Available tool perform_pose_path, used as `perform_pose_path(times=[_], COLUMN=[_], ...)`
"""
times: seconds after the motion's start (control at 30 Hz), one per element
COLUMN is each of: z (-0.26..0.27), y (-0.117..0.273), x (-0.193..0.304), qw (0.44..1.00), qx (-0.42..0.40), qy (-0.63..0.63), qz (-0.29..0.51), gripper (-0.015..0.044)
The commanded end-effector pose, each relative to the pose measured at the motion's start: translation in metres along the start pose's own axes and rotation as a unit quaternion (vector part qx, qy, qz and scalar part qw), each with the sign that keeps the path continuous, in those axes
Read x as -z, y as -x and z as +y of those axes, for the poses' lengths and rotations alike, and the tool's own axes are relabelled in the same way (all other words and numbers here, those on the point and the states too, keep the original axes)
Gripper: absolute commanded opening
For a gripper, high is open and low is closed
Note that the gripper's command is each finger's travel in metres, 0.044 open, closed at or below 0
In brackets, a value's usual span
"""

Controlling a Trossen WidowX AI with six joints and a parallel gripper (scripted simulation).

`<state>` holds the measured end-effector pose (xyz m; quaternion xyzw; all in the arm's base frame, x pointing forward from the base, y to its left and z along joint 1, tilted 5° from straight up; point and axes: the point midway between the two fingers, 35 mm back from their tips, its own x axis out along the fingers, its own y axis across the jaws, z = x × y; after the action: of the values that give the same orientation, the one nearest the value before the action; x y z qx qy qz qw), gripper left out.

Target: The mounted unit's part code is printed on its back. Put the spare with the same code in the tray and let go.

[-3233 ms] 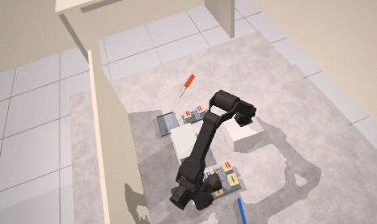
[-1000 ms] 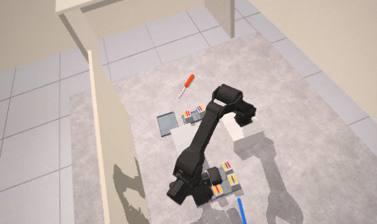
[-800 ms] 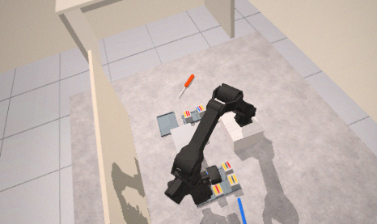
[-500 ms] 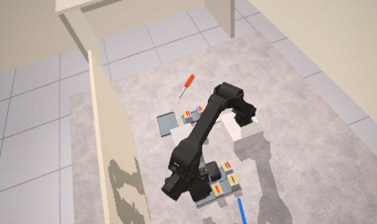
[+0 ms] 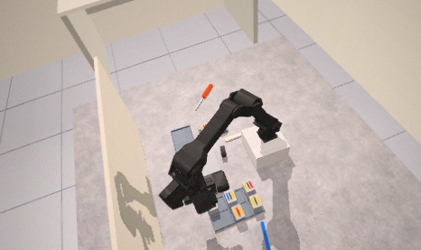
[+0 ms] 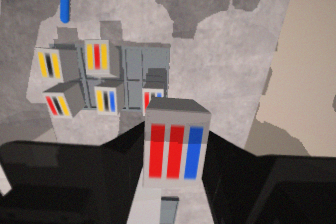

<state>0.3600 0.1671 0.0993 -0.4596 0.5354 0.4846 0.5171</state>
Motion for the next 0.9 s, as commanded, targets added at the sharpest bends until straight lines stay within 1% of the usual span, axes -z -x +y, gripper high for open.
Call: perform_pose_path(times=[0.0,0.43,0.87], z=[-0.015,-0.045,-0.054], y=[0.004,0.007,0.011], x=[0.027,0.113,0.202], qw=[1.000,1.000,0.999], qx=[0.015,0.021,0.025], qy=[-0.009,-0.014,-0.028], qz=[0.001,0.007,0.009], gripper=[0.0000,0.0000,0.0000])
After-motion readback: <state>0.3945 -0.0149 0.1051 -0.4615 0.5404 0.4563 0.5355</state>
